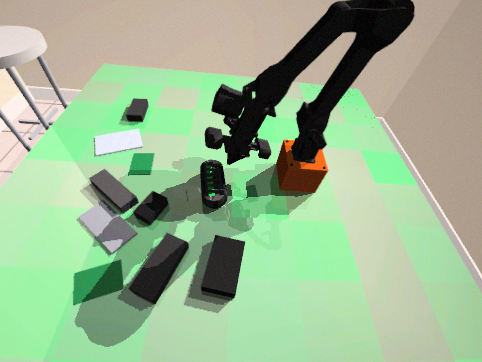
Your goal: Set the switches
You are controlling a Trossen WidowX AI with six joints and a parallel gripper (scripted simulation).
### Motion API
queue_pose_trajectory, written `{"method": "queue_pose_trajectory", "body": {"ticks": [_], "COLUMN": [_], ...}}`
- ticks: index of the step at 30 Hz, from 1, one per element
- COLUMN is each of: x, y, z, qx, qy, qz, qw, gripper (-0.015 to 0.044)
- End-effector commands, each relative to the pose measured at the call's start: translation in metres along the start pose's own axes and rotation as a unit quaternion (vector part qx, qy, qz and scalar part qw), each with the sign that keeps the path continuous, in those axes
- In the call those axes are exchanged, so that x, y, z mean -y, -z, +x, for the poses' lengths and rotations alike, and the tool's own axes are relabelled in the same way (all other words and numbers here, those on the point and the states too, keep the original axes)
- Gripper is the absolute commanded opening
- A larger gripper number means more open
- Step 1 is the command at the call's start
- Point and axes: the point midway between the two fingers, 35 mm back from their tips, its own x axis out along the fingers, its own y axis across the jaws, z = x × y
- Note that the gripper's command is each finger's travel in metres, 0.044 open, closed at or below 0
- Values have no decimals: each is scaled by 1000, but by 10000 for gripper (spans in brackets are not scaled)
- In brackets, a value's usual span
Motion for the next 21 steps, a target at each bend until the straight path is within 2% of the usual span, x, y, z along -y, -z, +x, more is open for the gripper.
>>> {"method": "queue_pose_trajectory", "body": {"ticks": [1, 21], "x": [2, 12], "y": [0, 1], "z": [7, 38], "qx": [-2, -3], "qy": [0, 1], "qz": [-3, -2], "qw": [1000, 1000], "gripper": [0, 0]}}
